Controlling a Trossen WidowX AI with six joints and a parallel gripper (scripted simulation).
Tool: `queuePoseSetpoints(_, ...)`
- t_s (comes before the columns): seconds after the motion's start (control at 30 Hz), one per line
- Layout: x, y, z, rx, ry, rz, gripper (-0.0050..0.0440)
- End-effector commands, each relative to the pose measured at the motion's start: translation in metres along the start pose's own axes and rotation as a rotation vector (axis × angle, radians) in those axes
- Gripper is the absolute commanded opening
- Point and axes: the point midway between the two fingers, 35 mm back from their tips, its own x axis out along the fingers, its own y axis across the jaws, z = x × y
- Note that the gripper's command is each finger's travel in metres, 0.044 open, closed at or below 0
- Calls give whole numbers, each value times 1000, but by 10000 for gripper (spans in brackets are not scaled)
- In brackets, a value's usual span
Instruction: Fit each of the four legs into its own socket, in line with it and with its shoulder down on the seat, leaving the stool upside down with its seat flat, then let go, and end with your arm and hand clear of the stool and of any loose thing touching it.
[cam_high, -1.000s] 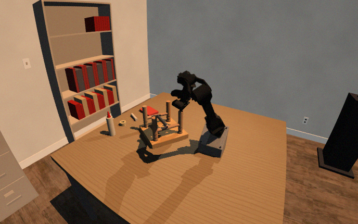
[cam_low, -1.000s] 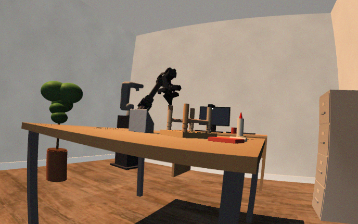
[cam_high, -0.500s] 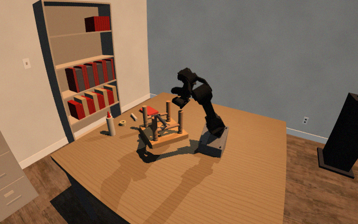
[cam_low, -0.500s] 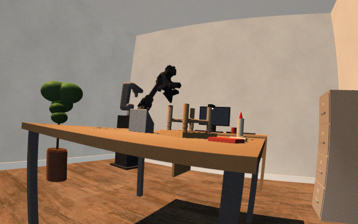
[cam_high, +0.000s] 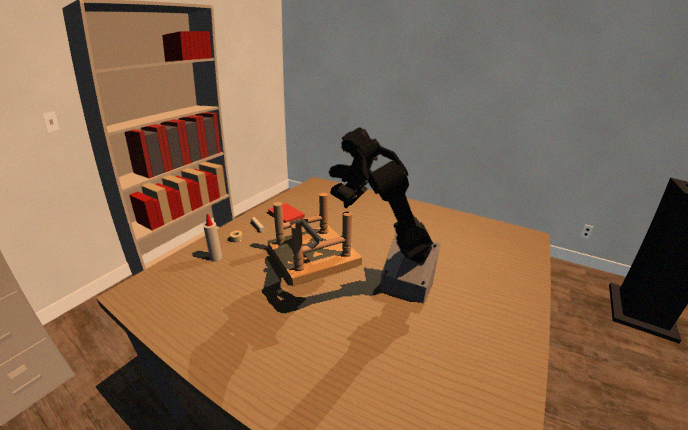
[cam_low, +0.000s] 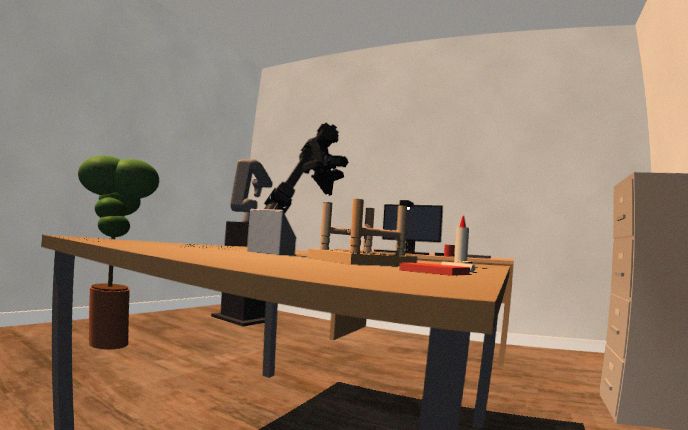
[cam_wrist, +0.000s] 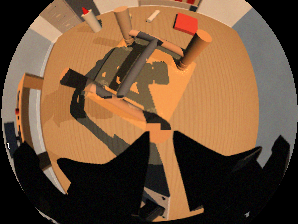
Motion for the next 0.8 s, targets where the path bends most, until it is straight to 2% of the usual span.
queuePoseSetpoints(0.0,0,0,0,0,0,0,192)
queuePoseSetpoints(0.23,0,0,0,0,0,0,360)
queuePoseSetpoints(0.33,-9,0,4,0,0,-1,432)
queuePoseSetpoints(0.43,-14,-1,6,0,0,-1,440)
queuePoseSetpoints(0.63,-56,-1,18,0,0,0,440)
queuePoseSetpoints(0.77,-57,-1,18,0,0,0,440)
